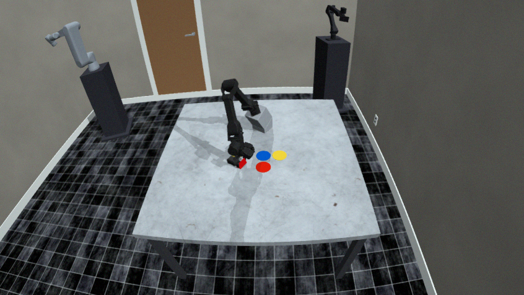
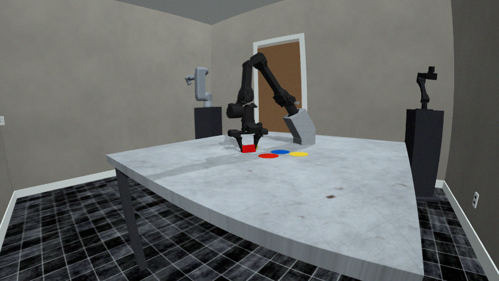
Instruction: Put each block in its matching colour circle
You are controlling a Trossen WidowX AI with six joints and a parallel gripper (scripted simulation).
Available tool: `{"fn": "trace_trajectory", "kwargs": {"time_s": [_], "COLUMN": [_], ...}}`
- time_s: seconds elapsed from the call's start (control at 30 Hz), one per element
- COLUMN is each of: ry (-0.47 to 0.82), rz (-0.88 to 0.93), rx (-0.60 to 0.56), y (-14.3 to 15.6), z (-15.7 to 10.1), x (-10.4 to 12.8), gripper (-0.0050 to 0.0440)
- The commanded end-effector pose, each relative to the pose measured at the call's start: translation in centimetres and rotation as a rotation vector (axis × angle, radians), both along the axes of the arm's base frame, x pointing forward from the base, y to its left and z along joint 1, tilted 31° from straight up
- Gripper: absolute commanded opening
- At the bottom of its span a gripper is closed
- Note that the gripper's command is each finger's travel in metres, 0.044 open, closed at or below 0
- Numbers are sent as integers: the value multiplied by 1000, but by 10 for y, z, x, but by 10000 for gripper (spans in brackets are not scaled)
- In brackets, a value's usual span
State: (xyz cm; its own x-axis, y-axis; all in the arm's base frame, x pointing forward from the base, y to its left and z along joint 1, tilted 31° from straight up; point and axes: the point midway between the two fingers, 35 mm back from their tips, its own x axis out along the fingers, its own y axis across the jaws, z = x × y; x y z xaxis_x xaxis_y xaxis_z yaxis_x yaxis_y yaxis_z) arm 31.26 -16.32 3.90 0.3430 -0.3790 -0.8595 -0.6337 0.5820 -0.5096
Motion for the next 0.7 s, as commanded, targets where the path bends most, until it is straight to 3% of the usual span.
{"fn": "trace_trajectory", "kwargs": {"time_s": [0.0, 0.67], "ry": [-24, -25], "rz": [0, 0], "rx": [-11, -9], "y": [1, 23], "z": [15, 68], "x": [2, -14], "gripper": [270, 270]}}
